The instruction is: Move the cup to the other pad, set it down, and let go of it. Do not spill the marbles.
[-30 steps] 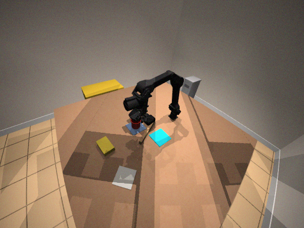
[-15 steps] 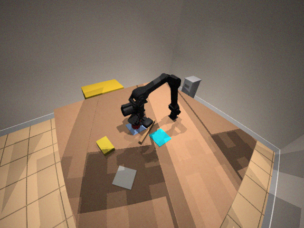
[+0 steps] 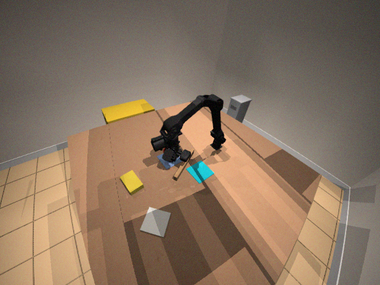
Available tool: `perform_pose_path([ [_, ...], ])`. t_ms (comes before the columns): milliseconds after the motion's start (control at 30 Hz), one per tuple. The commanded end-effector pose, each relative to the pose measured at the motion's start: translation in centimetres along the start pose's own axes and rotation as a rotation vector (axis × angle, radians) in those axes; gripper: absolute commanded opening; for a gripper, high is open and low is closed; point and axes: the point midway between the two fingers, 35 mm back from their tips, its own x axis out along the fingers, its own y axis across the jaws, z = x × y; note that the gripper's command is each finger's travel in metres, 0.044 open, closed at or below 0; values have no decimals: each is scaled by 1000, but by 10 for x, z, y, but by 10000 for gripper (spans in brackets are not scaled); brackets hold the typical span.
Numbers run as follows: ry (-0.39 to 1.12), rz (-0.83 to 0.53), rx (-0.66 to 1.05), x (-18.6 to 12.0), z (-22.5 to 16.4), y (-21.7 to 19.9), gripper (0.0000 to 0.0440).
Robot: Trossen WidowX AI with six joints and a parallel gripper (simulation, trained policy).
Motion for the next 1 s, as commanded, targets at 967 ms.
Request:
perform_pose_path([
  [967, -66, -9, -294, -69, -8, 30, 0],
])
